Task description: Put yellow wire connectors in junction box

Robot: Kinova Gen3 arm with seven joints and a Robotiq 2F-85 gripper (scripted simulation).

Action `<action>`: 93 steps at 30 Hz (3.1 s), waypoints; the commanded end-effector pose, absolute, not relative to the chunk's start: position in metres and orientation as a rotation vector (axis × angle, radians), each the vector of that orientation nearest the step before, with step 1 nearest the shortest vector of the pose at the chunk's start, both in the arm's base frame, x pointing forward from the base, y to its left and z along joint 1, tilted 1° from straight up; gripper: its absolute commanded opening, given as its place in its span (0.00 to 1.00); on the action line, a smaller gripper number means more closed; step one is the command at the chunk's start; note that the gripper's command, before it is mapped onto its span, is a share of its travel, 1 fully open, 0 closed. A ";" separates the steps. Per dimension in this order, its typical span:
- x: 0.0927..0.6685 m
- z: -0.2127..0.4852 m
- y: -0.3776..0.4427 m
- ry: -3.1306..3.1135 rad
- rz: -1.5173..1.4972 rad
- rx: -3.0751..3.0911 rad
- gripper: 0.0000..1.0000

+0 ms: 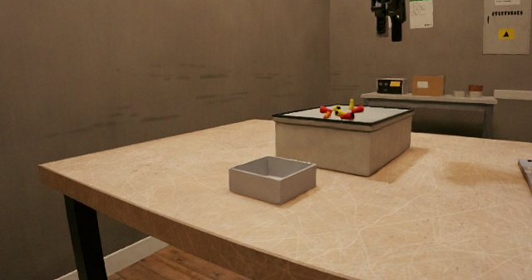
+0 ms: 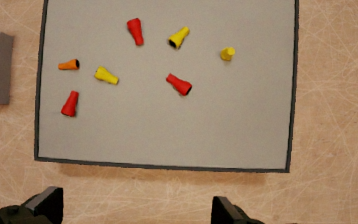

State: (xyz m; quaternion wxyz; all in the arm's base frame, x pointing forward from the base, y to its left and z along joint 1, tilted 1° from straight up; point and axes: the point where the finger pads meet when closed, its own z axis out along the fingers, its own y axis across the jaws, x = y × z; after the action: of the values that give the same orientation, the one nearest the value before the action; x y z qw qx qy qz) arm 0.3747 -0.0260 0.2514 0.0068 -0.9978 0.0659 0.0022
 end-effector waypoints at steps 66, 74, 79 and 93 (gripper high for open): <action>0.377 0.253 0.001 0.143 -0.017 -3.138 1.00; 0.386 0.256 -0.004 0.398 -0.009 -3.113 1.00; 0.391 0.257 -0.007 0.546 -0.005 -3.089 1.00; 0.425 0.269 -0.027 1.429 0.008 -2.790 1.00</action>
State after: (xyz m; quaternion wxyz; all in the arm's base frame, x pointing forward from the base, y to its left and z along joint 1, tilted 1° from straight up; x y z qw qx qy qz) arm 0.4133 -0.0268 0.2639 0.0070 -0.9181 0.3962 0.0029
